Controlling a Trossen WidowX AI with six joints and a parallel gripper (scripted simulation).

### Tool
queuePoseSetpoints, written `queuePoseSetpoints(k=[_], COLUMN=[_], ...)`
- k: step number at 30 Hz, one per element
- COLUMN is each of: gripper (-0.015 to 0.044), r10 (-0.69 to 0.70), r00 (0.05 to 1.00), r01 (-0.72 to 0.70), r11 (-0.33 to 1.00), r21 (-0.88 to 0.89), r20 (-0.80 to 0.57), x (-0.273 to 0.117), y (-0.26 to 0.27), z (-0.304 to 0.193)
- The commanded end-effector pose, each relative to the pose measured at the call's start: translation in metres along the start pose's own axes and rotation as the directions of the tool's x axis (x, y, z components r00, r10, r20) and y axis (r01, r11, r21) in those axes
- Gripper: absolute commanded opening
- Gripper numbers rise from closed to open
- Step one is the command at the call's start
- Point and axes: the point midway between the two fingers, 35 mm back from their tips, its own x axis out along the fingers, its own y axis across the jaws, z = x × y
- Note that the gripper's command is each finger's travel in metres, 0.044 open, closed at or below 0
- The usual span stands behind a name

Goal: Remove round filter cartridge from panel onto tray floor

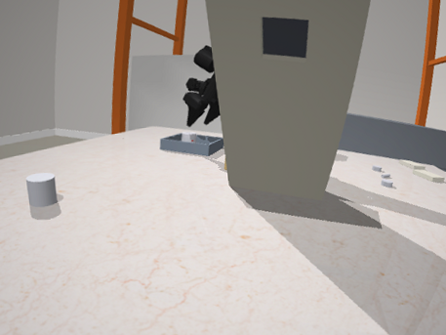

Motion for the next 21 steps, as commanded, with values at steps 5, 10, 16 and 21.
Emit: queuePoseSetpoints(k=[5, 10, 16, 21], gripper=[0.044, 0.044, 0.044, 0.044], r10=[0.0, 0.0, 0.0, 0.0], r00=[0.999, 0.999, 0.999, 0.999], r01=[0.0, 0.0, 0.0, 0.0], r11=[1.0, 1.0, 1.0, 1.0], r21=[-0.001, -0.001, -0.001, -0.001], r20=[0.043, 0.043, 0.043, 0.043], x=[-0.027, -0.027, -0.027, -0.027], y=[0.0, 0.0, 0.0, 0.0], z=[0.02, 0.02, 0.02, 0.02])
